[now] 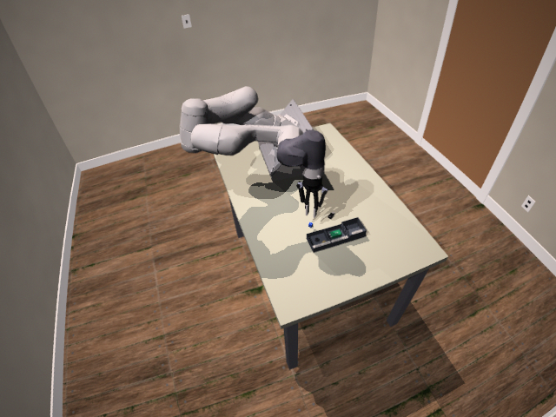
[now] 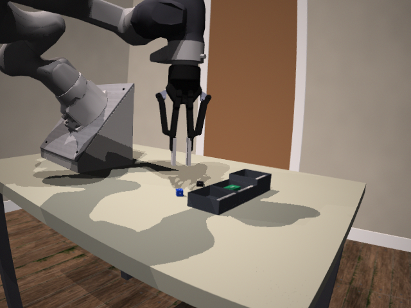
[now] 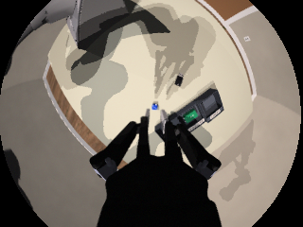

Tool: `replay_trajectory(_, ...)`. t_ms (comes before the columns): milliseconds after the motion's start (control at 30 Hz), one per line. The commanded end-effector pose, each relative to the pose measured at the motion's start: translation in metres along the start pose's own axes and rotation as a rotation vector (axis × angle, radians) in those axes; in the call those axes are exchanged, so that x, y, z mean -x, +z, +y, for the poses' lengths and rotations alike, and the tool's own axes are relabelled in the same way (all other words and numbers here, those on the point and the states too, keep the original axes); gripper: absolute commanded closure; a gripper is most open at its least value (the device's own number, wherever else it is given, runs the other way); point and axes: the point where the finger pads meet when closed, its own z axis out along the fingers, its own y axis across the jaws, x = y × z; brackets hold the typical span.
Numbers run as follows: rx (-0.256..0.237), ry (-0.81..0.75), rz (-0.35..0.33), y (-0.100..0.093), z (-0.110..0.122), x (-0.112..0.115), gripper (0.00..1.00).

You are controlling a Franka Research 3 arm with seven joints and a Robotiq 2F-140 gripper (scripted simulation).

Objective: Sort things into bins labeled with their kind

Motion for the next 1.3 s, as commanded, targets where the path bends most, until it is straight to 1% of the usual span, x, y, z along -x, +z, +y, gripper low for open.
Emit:
replay_trajectory(0,0.001,-0.008,0.004,0.011,-0.001,-0.002,0.81)
replay_trajectory(100,0.001,-0.008,0.004,0.023,-0.001,-0.002,0.81)
replay_trajectory(167,0.001,-0.008,0.004,0.023,-0.001,-0.002,0.81)
replay_trajectory(500,0.001,-0.008,0.004,0.063,0.001,0.001,0.81)
replay_trajectory(733,0.001,-0.008,0.004,0.063,0.002,0.002,0.81)
replay_trajectory(1033,0.001,-0.008,0.004,0.075,0.001,0.001,0.81)
replay_trajectory(1267,0.001,-0.008,0.004,0.075,0.001,0.001,0.81)
